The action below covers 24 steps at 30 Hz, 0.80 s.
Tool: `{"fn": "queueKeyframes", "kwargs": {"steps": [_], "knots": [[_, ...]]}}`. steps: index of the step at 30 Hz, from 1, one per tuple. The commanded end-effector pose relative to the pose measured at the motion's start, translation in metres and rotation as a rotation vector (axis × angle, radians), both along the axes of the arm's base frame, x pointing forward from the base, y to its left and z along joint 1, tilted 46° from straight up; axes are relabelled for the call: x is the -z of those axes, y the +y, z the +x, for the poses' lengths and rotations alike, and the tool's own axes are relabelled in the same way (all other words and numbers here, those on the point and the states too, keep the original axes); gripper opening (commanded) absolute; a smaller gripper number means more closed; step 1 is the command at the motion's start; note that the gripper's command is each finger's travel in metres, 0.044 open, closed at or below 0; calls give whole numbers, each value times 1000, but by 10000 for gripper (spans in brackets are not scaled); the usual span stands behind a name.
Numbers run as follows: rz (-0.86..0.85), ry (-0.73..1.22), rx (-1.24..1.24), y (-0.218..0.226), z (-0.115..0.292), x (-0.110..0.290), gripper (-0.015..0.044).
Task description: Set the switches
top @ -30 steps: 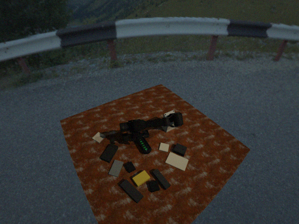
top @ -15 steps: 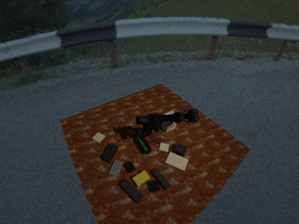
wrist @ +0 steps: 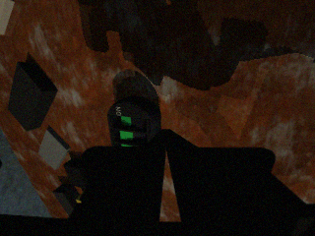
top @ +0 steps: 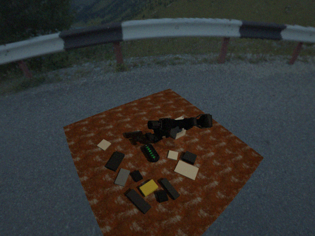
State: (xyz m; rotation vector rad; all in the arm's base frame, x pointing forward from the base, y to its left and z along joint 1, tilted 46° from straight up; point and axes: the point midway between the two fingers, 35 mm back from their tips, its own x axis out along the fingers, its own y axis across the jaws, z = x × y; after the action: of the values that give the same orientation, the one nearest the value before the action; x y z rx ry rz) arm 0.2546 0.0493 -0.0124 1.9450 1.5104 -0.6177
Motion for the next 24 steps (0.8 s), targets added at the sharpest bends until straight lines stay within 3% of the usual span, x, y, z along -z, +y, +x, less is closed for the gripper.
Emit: {"fn": "queueKeyframes", "kwargs": {"steps": [1, 10, 15, 24], "knots": [[0, 0, 0, 0, 0, 0, 0], [0, 1, 1, 0, -1, 0, 0], [-35, 57, -50, 9, 22, -19, 131], [-147, 187, -181, 48, 57, -89, 368]]}}
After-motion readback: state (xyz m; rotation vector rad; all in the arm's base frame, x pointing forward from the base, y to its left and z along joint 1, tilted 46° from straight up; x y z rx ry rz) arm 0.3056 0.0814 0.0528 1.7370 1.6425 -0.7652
